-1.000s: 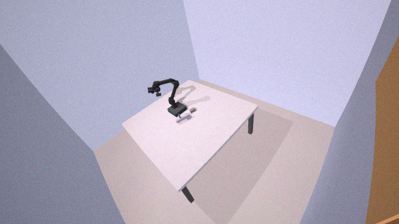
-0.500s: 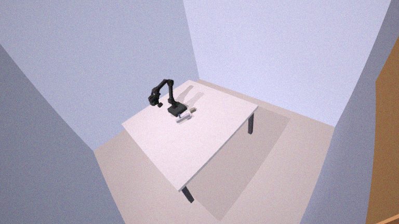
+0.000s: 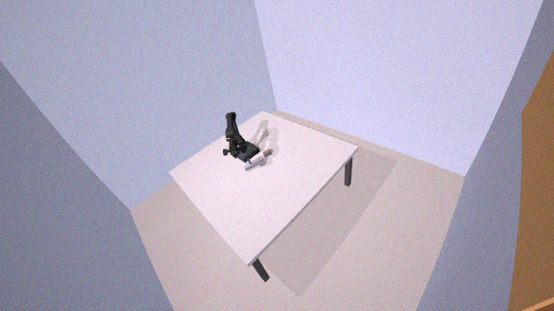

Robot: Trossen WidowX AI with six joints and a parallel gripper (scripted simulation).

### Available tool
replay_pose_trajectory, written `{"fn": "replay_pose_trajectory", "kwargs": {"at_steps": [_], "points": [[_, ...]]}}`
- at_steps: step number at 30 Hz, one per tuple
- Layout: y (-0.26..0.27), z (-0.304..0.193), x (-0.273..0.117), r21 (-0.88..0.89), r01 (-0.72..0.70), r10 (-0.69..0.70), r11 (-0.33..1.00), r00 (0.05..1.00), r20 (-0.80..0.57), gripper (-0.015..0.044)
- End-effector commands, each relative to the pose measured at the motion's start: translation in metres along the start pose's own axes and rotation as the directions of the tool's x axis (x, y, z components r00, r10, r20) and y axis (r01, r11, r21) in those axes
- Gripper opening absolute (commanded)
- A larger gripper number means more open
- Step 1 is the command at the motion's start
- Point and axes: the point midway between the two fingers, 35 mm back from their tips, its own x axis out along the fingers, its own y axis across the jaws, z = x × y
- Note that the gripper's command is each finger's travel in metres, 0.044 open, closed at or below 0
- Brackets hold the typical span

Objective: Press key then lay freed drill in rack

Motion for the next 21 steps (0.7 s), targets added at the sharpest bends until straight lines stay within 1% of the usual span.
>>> {"fn": "replay_pose_trajectory", "kwargs": {"at_steps": [1, 3, 5, 9, 21], "points": [[0.058, 0.017, -0.001, -0.173, -0.109, 0.114, 0.979, 0.993, 0.021, 0.0000], [0.088, 0.020, -0.002, -0.255, -0.160, 0.170, 0.954, 0.985, 0.016, 0.0000], [0.098, 0.021, -0.003, -0.283, -0.178, 0.189, 0.942, 0.982, 0.012, 0.0000], [0.094, 0.018, -0.001, -0.273, -0.167, 0.174, 0.948, 0.985, 0.004, 0.0000], [0.104, 0.022, 0.012, -0.283, -0.178, 0.189, 0.942, 0.982, 0.012, 0.0000]]}}
